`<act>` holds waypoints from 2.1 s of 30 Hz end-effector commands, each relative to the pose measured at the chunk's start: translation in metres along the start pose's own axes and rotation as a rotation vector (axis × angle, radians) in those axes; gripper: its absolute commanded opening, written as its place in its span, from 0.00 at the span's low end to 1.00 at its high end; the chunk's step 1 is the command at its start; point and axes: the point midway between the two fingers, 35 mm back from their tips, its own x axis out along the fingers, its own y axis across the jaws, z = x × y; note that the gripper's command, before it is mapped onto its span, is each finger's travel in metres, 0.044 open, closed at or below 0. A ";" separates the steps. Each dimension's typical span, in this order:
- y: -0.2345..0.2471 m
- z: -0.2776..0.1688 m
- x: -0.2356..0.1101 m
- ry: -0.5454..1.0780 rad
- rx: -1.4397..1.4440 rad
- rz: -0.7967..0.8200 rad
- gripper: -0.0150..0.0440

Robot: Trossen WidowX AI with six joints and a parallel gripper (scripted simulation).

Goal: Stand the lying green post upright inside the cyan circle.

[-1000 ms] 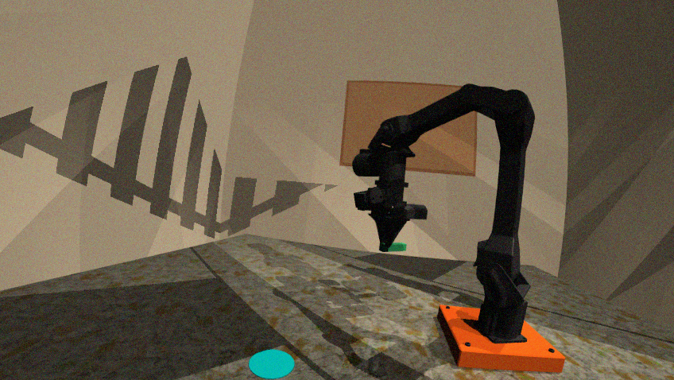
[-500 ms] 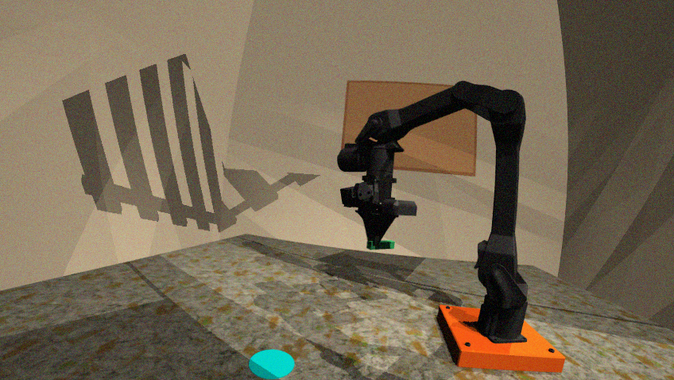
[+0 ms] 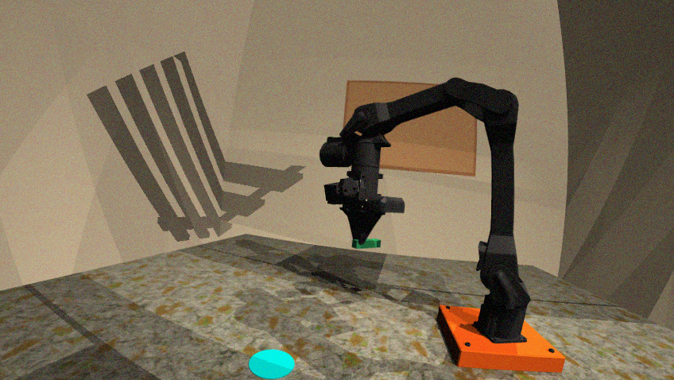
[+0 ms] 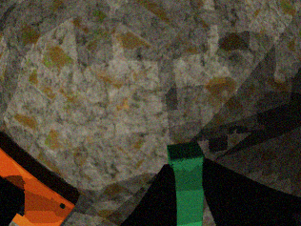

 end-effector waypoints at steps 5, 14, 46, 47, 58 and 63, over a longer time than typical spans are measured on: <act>0.002 0.022 -0.003 -0.003 -0.035 -0.001 0.29; 0.007 0.047 -0.005 -0.005 -0.079 0.000 0.29; 0.045 0.135 -0.011 -0.013 -0.238 0.002 0.29; 0.047 0.137 -0.011 -0.013 -0.243 0.003 0.29; 0.067 0.165 -0.013 -0.015 -0.297 0.004 0.29; 0.078 0.177 -0.014 -0.016 -0.322 0.005 0.29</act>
